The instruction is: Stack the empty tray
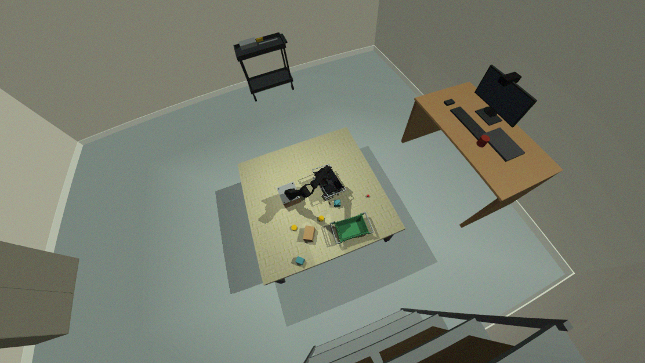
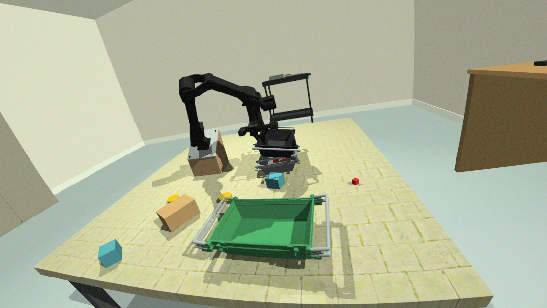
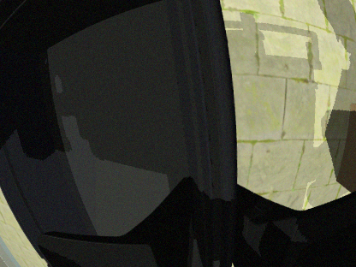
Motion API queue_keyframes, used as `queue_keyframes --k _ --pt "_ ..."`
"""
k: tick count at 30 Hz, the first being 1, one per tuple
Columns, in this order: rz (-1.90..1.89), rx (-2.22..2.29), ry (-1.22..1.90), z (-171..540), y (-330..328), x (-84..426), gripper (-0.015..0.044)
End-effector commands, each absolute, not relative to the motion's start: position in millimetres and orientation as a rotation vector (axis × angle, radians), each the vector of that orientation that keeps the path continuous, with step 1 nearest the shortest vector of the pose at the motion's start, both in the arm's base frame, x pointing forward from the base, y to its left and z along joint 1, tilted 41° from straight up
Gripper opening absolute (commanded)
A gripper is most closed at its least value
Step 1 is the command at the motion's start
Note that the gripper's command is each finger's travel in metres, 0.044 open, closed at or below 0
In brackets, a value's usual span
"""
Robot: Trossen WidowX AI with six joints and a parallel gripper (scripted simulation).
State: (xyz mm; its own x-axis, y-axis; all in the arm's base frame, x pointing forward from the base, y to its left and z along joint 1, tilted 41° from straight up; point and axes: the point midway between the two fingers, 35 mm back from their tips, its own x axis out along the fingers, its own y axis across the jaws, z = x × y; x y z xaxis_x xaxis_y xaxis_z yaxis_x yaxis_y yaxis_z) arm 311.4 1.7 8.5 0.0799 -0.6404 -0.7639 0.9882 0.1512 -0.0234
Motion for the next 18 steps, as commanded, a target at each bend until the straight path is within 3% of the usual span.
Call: queue_keyframes --k 1,18 --pt "-1.344 0.587 0.742 6.5 -1.7 307.2 0.0000" --pt "-1.345 0.587 0.742 0.5 -6.8 304.6 0.0000"
